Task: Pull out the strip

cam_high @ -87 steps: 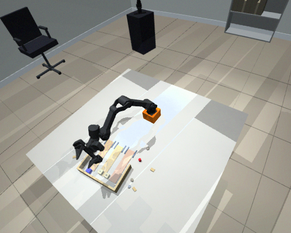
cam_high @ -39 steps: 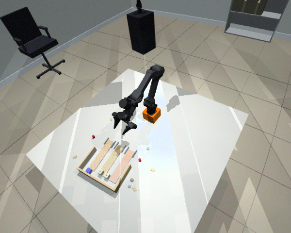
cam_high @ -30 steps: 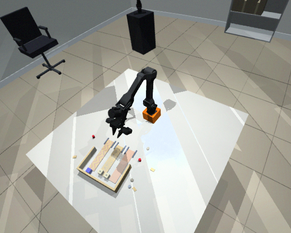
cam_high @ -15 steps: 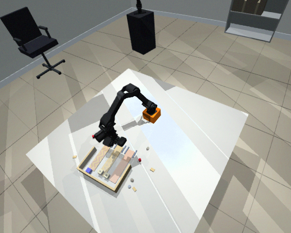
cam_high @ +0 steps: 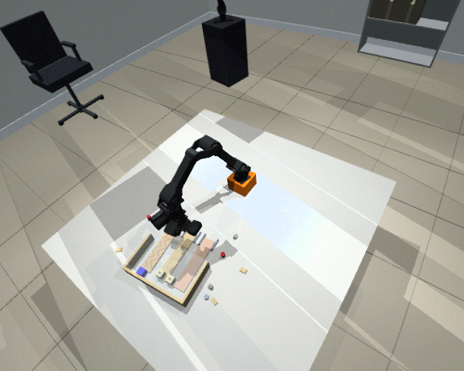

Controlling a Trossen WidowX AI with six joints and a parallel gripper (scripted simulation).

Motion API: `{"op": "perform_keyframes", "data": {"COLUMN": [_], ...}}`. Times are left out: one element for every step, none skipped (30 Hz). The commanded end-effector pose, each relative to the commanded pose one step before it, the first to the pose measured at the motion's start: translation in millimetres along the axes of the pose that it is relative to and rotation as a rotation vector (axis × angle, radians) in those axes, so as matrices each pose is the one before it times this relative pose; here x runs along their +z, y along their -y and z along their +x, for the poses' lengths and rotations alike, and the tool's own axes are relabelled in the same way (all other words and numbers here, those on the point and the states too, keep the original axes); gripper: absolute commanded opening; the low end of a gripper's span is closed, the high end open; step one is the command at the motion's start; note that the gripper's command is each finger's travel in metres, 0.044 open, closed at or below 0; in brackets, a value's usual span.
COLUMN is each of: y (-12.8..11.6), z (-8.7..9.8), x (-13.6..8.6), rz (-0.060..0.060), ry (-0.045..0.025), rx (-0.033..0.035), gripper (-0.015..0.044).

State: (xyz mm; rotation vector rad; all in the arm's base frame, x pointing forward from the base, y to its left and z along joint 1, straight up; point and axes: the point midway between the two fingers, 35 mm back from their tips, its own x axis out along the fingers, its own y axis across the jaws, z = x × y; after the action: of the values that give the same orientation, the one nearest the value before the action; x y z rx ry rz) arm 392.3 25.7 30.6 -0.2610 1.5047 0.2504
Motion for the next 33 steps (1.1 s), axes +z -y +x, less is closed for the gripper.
{"op": "perform_keyframes", "data": {"y": [-1.47,-0.13,-0.13,-0.13,-0.14,-0.14,-0.08,-0.09,-0.09,-0.09,-0.04,-0.04,-0.04,-0.05,-0.06,-0.06,-0.07,-0.08,-0.09,-0.09,-0.11,-0.11,-0.13,-0.13,-0.15,-0.15,-0.16,-0.16,-0.16,-0.13,-0.08,-0.03,0.0], "z": [8.0,1.67,1.67,1.66,1.66,1.66,1.65,1.65,1.65,1.65,1.65,1.65,1.65,1.65,1.64,1.64,1.64,1.64,1.64,1.64,1.64,1.64,1.63,1.63,1.63,1.63,1.63,1.62,1.62,1.32,0.79,0.26,0.0], "x": [-0.92,0.06,0.05,0.04,0.03,0.03,0.08,0.07,0.07,0.06,0.03,0.02,0.02,0.01,-0.01,-0.01,-0.03,-0.04,-0.05,-0.06,-0.08,-0.08,-0.1,-0.11,-0.13,-0.14,-0.15,-0.15,-0.16,-0.14,-0.09,-0.03,0.0], "rz": [-0.003,0.0,0.0,0.0,0.0,0.0,0.0,0.0,0.0,0.0,0.0,0.0,0.0,0.0,0.0,0.0,0.0,0.0,0.0,0.0,0.0,0.0,0.0,0.0,0.0,0.0,0.0,0.0,0.0,0.0,0.0,0.0,0.0], "ry": [-0.00527,0.0,0.0,0.0,0.0,0.0,0.0,0.0,0.0,0.0,0.0,-0.00001,-0.00001,-0.00001,-0.00001,-0.00001,-0.00001,-0.00001,-0.00001,-0.00001,-0.00002,-0.00002,-0.00002,-0.00002,-0.00002,-0.00002,-0.00002,-0.00002,-0.00002,-0.00002,-0.00001,0.0,0.0], "rx": [0.00574,0.00002,0.00002,0.00002,0.00002,0.00002,0.00001,0.00001,0.00001,0.00001,0.00001,0.00001,0.00001,0.00001,0.00001,0.00001,0.00001,0.00001,0.00001,0.00001,0.00001,0.00001,0.00002,0.00002,0.00002,0.00002,0.00002,0.00002,0.00002,0.00002,0.00001,0.0,0.0], "gripper": [0.0,0.0,0.0,0.0,0.0,0.0,0.0,0.0,0.0,0.0,0.0,0.0,0.0,0.0,0.0,0.0,0.0,0.0,0.0,0.0,0.0,0.0,0.0,0.0,0.0,0.0,0.0,0.0,0.0,0.0,0.0,0.0,0.0]}}
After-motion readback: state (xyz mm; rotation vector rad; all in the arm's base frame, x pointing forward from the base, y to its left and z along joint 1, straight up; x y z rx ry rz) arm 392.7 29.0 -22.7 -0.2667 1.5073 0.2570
